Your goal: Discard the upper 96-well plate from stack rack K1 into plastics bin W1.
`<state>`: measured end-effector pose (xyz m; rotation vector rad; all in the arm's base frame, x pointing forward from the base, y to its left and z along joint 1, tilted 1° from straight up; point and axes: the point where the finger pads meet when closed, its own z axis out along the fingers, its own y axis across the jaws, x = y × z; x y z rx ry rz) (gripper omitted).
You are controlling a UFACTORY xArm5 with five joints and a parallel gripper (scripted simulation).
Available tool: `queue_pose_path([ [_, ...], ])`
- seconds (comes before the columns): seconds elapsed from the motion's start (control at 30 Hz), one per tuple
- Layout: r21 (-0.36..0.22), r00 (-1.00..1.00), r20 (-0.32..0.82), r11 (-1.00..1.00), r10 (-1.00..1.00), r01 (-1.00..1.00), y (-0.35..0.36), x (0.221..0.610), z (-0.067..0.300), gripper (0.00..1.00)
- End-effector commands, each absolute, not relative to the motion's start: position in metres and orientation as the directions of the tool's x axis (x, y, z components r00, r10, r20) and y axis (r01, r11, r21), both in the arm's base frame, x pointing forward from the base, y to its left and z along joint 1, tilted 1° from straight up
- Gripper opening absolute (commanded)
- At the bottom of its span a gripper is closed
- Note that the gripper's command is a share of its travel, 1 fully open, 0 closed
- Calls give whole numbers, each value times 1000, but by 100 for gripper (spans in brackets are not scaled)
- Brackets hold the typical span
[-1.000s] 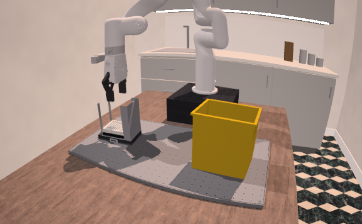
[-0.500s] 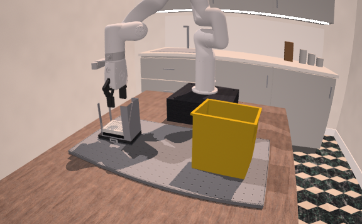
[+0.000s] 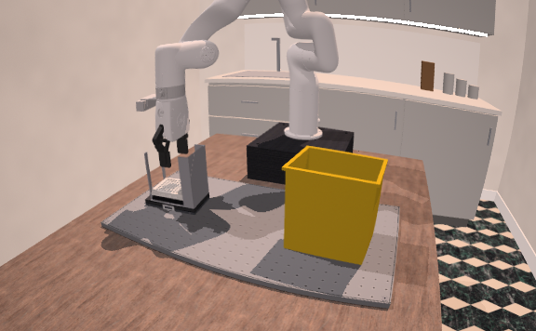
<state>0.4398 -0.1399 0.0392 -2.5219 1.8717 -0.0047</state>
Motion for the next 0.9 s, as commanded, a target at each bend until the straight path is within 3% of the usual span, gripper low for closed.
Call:
queue_pose_path([
  [0.0, -6, 290, 4, -290, -957, -957, -140, 441, 36, 100],
  [0.87, -6, 290, 4, -290, -957, -957, -140, 442, -1, 100],
])
